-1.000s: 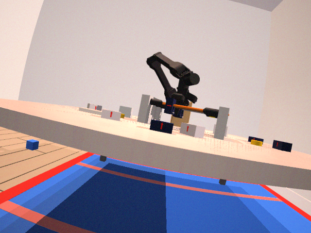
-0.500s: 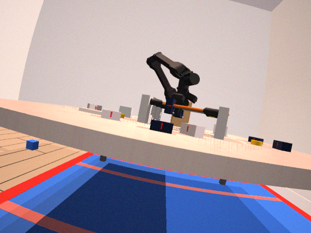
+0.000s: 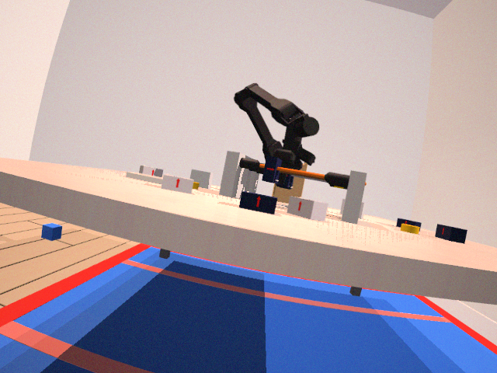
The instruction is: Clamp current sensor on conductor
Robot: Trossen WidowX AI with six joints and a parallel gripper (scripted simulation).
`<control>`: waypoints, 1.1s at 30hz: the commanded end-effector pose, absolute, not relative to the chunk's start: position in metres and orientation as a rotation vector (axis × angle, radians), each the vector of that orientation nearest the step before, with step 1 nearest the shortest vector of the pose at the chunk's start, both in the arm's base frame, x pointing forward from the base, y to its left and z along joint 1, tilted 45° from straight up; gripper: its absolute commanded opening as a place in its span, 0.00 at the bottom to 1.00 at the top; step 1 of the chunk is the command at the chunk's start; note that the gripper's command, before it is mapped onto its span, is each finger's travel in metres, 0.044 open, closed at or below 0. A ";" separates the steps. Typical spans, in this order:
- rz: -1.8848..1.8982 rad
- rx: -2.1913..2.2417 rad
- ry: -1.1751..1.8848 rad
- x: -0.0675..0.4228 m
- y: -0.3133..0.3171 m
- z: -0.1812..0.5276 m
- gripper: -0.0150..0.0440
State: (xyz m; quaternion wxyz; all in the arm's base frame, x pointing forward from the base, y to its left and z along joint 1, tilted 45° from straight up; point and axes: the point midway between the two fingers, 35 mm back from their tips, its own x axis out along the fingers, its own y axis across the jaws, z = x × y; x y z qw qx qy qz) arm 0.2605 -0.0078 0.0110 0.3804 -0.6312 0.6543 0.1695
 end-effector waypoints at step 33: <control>0.440 -1.610 1.682 0.260 -0.001 0.018 0.25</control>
